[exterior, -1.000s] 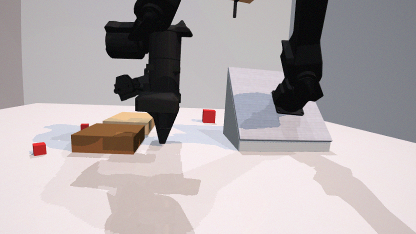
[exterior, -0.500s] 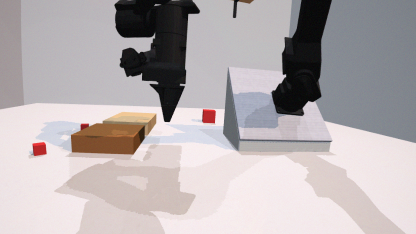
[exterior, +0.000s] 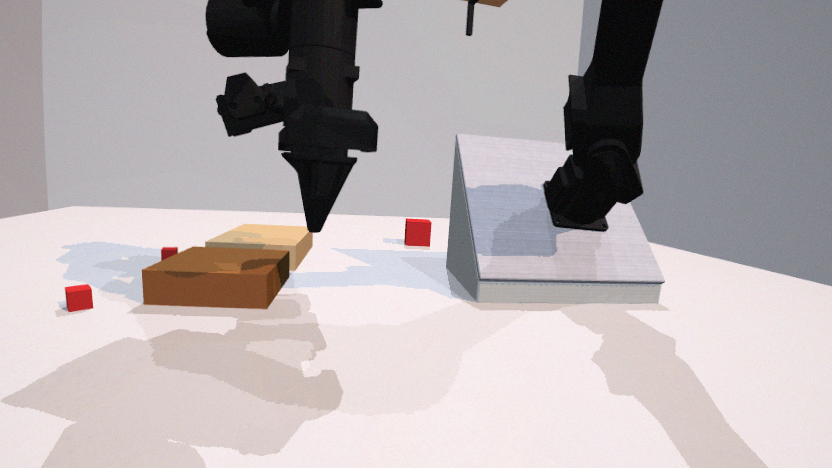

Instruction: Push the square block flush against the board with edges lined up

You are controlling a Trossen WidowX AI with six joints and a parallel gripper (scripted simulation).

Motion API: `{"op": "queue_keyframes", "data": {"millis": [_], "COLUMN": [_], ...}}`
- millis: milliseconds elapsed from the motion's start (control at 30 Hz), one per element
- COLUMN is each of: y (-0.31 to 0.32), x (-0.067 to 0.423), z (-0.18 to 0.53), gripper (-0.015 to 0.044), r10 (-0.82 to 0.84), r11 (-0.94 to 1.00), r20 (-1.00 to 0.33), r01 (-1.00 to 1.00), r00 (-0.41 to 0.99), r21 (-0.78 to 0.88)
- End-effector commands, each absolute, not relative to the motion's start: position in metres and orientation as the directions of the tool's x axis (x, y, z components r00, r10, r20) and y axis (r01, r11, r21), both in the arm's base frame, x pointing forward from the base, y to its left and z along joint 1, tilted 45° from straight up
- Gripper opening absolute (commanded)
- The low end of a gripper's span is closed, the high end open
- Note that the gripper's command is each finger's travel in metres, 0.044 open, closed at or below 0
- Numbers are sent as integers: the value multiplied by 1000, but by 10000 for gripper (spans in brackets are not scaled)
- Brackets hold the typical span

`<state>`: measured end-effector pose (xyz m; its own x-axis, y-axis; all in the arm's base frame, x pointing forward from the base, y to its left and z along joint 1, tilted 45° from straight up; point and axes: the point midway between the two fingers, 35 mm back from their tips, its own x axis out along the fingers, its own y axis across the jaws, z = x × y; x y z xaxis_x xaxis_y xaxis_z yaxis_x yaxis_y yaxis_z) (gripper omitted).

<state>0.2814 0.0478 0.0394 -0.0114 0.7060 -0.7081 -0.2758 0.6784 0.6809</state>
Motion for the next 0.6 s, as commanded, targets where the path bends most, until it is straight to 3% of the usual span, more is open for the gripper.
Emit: {"op": "queue_keyframes", "data": {"millis": [0, 567], "y": [53, 73], "x": [291, 329], "z": [44, 67], "gripper": [0, 0], "r10": [709, 708], "r11": [638, 365], "r20": [-705, -706], "r01": [-410, -846], "r00": [-18, -19], "r21": [652, 389]}}
